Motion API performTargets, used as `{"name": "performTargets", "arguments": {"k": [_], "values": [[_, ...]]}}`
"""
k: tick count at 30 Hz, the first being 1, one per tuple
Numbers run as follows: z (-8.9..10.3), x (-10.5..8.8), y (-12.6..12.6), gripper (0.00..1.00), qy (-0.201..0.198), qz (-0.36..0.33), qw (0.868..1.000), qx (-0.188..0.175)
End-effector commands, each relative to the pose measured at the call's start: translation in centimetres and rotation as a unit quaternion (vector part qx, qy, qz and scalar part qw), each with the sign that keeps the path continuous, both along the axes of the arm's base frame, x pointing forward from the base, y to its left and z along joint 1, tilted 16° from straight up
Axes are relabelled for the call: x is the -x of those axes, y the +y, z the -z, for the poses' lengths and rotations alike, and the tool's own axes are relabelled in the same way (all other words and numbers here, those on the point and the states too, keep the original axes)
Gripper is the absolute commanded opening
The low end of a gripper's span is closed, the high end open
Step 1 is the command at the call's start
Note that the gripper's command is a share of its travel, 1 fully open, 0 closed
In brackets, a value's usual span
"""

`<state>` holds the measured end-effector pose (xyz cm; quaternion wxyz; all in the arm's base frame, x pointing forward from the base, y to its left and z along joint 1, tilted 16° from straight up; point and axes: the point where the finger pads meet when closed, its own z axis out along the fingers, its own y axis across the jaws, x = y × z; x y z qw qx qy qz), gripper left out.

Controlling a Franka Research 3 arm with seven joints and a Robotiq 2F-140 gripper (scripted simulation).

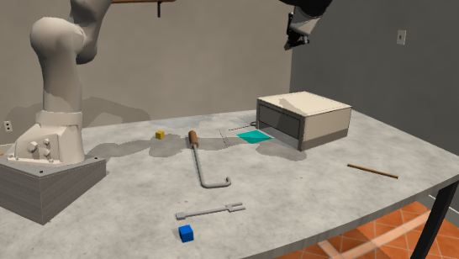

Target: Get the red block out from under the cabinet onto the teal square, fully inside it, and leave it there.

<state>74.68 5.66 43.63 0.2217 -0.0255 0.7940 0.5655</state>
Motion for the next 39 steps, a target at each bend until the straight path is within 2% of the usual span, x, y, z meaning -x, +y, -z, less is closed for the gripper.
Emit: {"name": "performTargets", "arguments": {"k": [1, 27, 28, 39], "values": [[0.5, 0.0, -0.1, 0.0, 0.068, 0.022, 0.997, -0.01], [0.5, 0.0, -0.1, 0.0, 0.068, 0.022, 0.997, -0.01], [0.8, 1.4, 1.8, 0.0, 0.118, 0.03, 0.993, -0.006], [0.8, 1.4, 1.8, 0.0, 0.118, 0.03, 0.993, -0.006]]}}
